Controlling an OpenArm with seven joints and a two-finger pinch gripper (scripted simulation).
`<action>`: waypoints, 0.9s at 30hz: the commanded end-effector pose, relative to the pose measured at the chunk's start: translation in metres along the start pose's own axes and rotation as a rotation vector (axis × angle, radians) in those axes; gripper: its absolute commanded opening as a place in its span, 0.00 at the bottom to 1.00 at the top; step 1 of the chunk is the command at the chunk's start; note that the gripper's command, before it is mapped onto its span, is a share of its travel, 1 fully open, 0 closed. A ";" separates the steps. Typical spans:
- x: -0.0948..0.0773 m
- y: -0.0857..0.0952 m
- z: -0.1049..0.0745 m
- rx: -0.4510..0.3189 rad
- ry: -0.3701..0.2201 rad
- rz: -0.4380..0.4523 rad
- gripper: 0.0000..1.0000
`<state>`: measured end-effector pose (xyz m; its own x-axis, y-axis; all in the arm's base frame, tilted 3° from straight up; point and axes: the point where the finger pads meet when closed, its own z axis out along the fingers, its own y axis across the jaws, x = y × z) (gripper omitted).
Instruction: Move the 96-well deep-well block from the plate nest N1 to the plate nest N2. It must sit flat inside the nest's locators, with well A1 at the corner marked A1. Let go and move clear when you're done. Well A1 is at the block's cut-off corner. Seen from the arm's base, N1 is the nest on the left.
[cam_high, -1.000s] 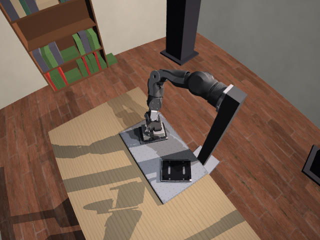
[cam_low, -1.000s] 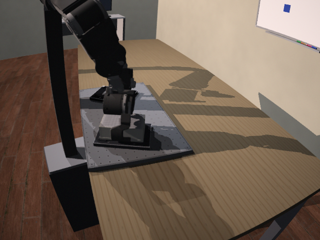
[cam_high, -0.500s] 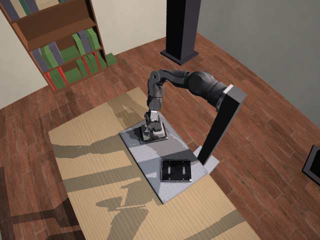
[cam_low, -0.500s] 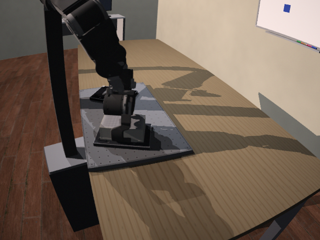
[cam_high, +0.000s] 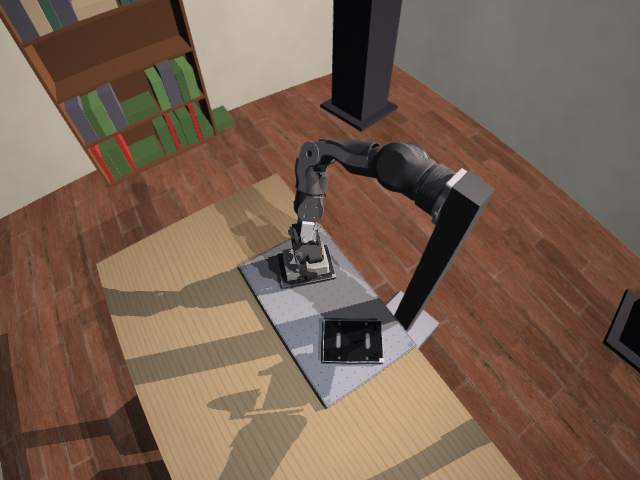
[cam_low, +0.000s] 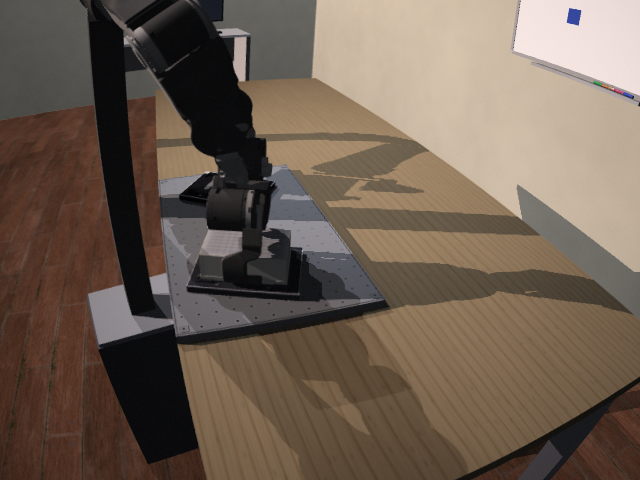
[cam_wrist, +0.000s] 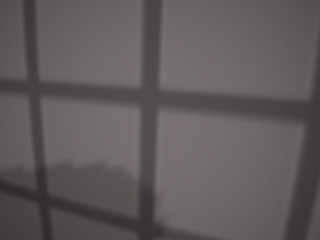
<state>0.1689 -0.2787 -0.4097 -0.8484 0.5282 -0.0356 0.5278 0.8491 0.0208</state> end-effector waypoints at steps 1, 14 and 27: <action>0.000 0.000 0.000 -0.001 -0.001 0.001 0.40; 0.000 0.000 0.000 -0.001 -0.001 0.001 0.77; -0.001 0.000 -0.032 -0.001 -0.003 0.001 0.77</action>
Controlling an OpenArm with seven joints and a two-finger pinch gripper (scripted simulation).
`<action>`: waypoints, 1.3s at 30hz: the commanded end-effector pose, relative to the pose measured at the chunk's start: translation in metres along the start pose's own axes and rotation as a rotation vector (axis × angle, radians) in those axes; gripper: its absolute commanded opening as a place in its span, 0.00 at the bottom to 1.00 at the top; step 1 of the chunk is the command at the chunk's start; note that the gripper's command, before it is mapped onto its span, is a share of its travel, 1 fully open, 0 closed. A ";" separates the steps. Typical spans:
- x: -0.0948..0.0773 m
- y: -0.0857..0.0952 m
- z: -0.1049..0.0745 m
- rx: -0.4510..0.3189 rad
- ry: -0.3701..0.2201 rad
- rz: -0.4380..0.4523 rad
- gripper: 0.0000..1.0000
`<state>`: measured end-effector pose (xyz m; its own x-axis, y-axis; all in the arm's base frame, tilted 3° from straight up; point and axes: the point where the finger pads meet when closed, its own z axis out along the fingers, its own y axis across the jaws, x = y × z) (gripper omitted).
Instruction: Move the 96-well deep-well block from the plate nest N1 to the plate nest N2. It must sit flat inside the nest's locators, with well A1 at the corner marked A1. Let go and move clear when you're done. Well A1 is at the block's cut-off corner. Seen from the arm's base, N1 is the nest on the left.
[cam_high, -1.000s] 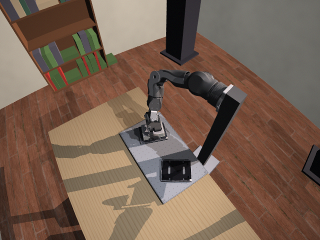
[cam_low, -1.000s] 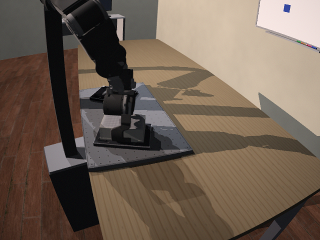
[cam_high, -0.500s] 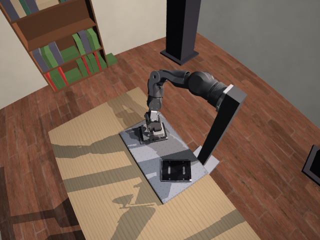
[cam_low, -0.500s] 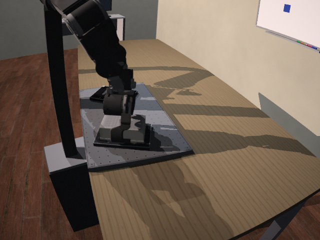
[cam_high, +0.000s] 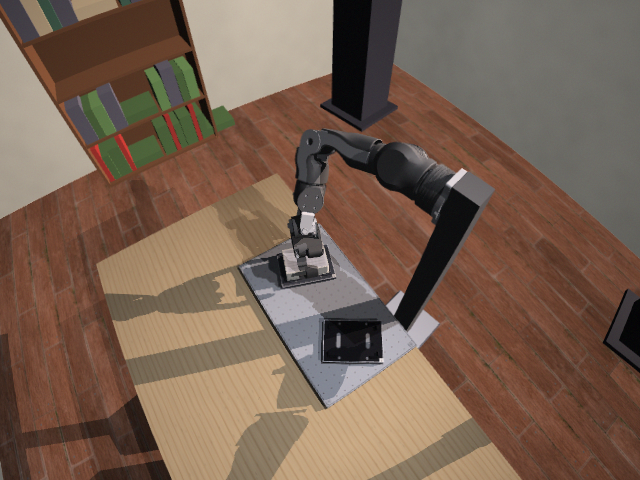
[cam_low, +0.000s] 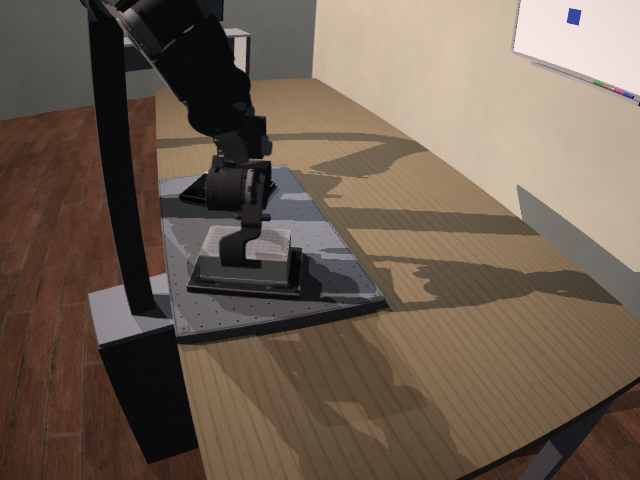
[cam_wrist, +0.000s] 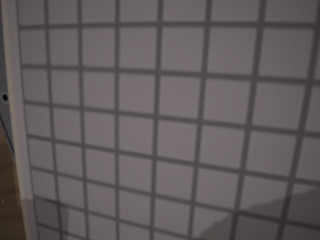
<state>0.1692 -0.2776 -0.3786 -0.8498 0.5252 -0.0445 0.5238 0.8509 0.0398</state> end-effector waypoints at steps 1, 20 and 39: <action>0.000 -0.002 -0.009 0.018 0.006 0.005 0.77; 0.000 -0.001 -0.049 0.018 0.006 0.004 0.77; 0.000 -0.001 -0.049 0.018 0.006 0.004 0.77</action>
